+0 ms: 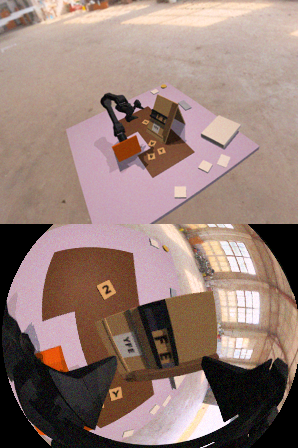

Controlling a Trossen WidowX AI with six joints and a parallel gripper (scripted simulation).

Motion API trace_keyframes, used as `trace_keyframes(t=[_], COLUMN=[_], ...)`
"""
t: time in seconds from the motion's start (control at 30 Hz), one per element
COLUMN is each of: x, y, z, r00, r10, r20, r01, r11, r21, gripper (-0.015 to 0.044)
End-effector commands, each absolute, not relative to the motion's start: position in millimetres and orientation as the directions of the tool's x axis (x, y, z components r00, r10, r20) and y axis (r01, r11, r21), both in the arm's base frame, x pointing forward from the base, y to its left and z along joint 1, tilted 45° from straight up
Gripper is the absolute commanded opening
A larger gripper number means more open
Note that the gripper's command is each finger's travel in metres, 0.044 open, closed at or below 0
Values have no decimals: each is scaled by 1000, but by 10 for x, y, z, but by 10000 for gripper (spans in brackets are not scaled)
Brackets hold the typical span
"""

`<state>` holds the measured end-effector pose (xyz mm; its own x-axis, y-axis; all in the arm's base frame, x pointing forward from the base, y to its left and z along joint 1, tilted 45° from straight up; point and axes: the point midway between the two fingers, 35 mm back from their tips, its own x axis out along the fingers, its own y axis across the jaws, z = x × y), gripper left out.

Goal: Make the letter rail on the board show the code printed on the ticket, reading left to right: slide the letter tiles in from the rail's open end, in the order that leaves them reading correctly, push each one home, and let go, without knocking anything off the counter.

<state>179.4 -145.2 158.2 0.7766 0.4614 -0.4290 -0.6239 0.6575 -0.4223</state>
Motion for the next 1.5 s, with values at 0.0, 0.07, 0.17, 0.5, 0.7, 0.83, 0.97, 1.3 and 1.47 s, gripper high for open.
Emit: trace_keyframes(t=[0.0, 0.07, 0.17, 0.5, 0.7, 0.83, 0.97, 1.3, 1.47], x=[1594, 1594, 1594, 1594, 1647, 1736, 1849, 2202, 2308], y=[-1404, -1404, -1404, -1404, -1460, -1538, -1682, -1879, -1806], z=[1657, 1657, 1657, 1657, 1479, 1182, 859, -433, -1198], r00=[854, 854, 854, 854, 797, 695, 608, 295, 124], r10=[364, 364, 364, 364, 430, 518, 578, 689, 698], r20=[-372, -372, -372, -372, -424, -499, -545, -662, -705], r01=[-518, -518, -518, -518, -602, -717, -794, -945, -966], r11=[532, 532, 532, 532, 505, 449, 428, 314, 247], r21=[-670, -670, -670, -670, -619, -533, -432, -94, 74], gripper=[440, 440, 440, 440, 340, 340, 340, 340, 340])
